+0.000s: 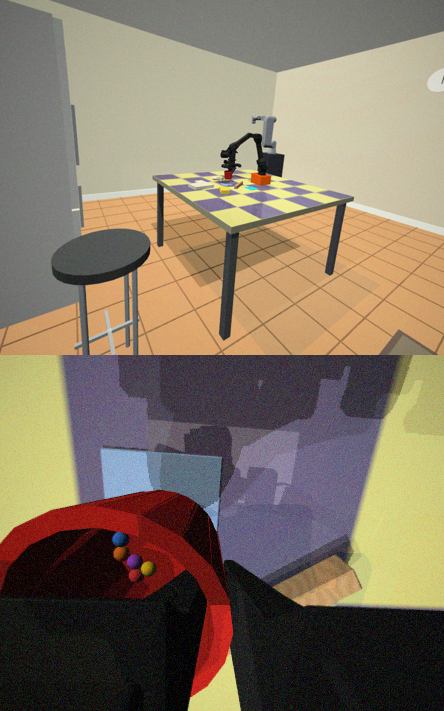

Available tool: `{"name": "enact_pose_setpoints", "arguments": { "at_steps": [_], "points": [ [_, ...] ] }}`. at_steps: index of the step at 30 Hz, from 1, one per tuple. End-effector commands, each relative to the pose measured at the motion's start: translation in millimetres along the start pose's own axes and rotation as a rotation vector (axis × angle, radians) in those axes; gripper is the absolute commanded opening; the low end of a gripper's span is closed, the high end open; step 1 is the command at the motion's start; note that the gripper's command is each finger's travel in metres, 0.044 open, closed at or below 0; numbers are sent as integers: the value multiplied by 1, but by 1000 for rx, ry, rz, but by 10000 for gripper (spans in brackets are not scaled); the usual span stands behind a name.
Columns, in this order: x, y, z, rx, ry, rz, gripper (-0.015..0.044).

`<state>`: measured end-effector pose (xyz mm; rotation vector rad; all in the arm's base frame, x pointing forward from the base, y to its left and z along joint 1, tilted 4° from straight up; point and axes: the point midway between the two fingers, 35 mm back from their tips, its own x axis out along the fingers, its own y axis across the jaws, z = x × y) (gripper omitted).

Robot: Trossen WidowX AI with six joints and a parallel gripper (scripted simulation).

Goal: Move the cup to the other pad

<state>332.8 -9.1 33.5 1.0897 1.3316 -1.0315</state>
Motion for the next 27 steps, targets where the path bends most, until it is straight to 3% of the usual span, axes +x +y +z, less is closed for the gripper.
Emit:
{"name": "enact_pose_setpoints", "arguments": {
  "at_steps": [1,27],
  "points": [
    [0,0,0,0,0,0,0],
    [1,-19,-29,-3,4,1,0]
  ]
}}
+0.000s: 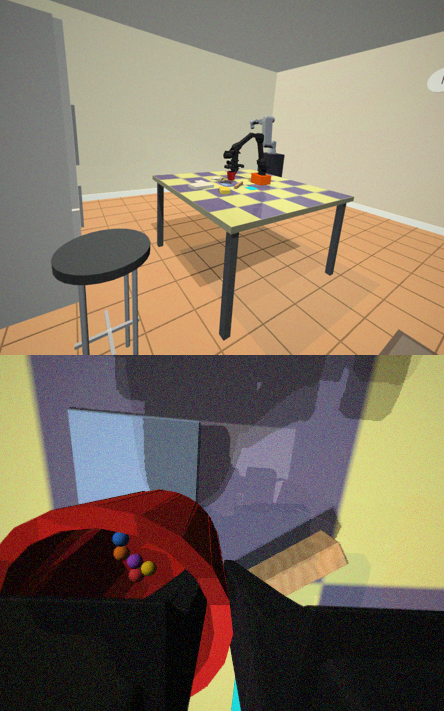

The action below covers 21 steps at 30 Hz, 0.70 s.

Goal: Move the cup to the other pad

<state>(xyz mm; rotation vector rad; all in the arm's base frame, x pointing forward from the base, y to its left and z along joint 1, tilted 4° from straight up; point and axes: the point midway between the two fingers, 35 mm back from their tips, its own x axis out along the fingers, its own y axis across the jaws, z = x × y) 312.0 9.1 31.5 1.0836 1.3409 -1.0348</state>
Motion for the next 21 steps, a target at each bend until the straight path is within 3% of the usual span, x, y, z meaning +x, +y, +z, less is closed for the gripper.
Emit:
{"name": "enact_pose_setpoints", "arguments": {
  "at_steps": [1,21],
  "points": [
    [-2,-4,-8,0,2,10,0],
    [-1,-32,-50,-1,7,8,0]
  ]
}}
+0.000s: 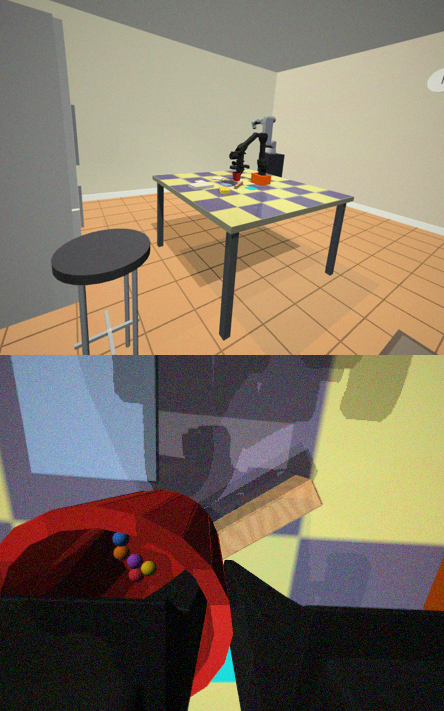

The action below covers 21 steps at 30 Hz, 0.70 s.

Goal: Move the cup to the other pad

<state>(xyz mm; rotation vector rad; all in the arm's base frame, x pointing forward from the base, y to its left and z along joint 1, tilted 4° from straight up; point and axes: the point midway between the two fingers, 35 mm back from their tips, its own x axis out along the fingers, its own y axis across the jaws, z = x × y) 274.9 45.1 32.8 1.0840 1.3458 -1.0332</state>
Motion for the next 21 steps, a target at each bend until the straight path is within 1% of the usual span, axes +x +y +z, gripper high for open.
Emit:
{"name": "enact_pose_setpoints", "arguments": {
  "at_steps": [1,21],
  "points": [
    [-2,-5,-9,1,3,10,0],
    [-2,-29,-47,1,7,8,0]
  ]
}}
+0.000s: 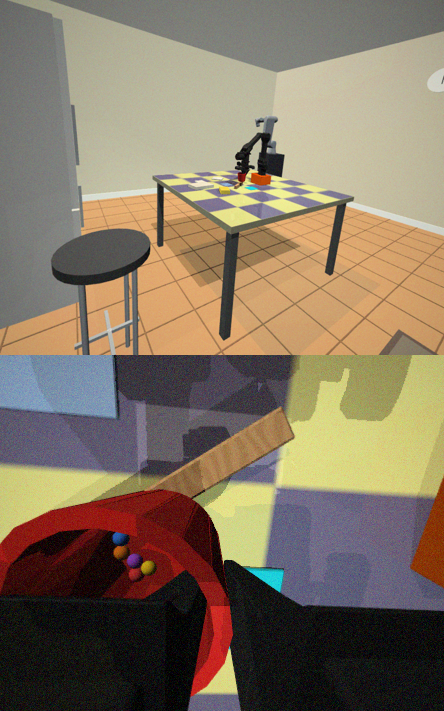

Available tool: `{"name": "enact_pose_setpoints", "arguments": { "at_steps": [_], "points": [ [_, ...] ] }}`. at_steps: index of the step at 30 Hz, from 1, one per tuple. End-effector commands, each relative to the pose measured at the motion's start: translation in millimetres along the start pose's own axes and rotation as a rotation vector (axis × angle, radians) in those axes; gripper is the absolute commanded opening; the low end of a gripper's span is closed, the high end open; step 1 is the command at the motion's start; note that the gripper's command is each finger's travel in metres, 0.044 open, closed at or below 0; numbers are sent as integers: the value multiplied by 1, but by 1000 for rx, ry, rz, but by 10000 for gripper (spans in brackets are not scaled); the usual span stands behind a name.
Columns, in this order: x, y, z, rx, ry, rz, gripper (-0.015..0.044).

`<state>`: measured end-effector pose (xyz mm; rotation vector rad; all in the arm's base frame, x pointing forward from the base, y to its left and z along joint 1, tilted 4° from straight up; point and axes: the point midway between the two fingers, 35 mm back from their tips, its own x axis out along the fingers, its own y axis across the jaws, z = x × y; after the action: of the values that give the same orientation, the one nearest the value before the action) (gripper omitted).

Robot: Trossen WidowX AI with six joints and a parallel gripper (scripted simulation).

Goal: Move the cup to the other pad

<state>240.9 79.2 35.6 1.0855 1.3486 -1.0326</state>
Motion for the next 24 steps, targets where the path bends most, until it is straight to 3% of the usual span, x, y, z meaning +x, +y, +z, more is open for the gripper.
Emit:
{"name": "enact_pose_setpoints", "arguments": {
  "at_steps": [1,24],
  "points": [
    [-2,-4,-8,1,4,8,0],
    [-3,-27,-45,1,8,6,0]
  ]
}}
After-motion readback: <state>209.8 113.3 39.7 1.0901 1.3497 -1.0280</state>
